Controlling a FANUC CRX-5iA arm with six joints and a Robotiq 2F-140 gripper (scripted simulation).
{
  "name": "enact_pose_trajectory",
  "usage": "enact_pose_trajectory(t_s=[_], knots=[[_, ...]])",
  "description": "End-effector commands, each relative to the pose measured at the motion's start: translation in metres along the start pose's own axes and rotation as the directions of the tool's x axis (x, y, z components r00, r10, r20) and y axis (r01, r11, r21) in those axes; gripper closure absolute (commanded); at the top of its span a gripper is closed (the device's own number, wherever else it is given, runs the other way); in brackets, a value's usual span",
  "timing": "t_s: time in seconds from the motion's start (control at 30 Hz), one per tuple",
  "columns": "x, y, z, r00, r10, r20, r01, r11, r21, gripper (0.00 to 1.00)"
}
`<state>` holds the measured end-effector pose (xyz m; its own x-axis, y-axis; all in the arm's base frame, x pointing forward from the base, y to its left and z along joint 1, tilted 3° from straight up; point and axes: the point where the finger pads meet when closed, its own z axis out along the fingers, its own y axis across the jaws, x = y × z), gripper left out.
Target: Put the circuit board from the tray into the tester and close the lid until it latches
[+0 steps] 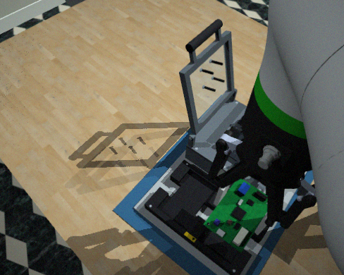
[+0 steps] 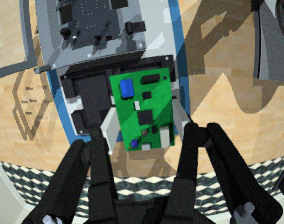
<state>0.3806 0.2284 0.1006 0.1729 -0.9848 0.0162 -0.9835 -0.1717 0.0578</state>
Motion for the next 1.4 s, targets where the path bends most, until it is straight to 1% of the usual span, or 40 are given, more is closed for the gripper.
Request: enact_pose_trajectory(t_s=[0.0, 0.43, 0.83, 1.37], knots=[[0.0, 0.0, 0.0, 1.0, 0.0, 0.0, 0.0, 1.0, 0.0, 0.54], [0.002, -0.001, 0.0, 1.0, 0.0, 0.0, 0.0, 1.0, 0.0, 0.54], [0.013, -0.005, -0.001, 1.0, 0.0, 0.0, 0.0, 1.0, 0.0, 0.54], [0.051, -0.018, -0.004, 1.0, 0.0, 0.0, 0.0, 1.0, 0.0, 0.54]])
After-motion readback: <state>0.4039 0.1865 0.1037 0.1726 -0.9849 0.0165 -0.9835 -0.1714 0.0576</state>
